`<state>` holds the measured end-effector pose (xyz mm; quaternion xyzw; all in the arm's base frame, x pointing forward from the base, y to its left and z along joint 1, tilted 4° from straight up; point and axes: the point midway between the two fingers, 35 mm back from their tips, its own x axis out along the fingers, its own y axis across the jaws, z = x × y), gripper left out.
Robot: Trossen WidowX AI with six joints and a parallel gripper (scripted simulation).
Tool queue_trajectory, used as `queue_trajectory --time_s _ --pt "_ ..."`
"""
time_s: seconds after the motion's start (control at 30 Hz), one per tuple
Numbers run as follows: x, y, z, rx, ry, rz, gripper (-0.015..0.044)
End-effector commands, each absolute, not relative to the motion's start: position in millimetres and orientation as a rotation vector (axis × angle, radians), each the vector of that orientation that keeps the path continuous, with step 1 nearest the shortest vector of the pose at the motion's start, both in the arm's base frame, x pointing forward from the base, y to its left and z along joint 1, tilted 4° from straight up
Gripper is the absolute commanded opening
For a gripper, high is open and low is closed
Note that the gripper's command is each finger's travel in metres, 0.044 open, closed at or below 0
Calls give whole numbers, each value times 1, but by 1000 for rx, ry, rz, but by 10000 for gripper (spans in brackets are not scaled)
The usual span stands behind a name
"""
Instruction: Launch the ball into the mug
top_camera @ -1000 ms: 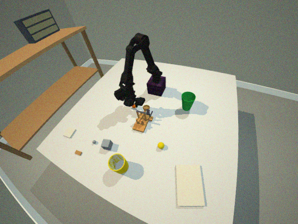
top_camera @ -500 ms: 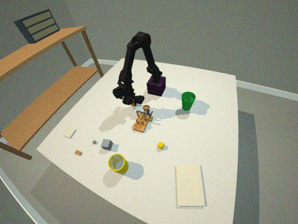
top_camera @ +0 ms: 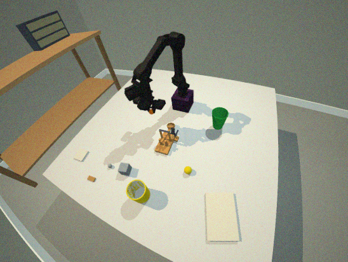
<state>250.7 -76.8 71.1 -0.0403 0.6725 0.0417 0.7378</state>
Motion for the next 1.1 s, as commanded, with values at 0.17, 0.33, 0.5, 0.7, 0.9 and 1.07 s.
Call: queue_trajectory --time_s 0.17,0.33,0.5,0.7,0.9,1.07 --pt "251 -61 74 -82 1521 116 0" --pt "255 -40 68 -79 1582 134 0" --pt "256 -19 61 -85 1644 144 0" --pt "256 6 53 -104 1719 146 0" --pt "252 32 45 -134 1792 136 0" --pt "249 42 41 -150 1821 129 0"
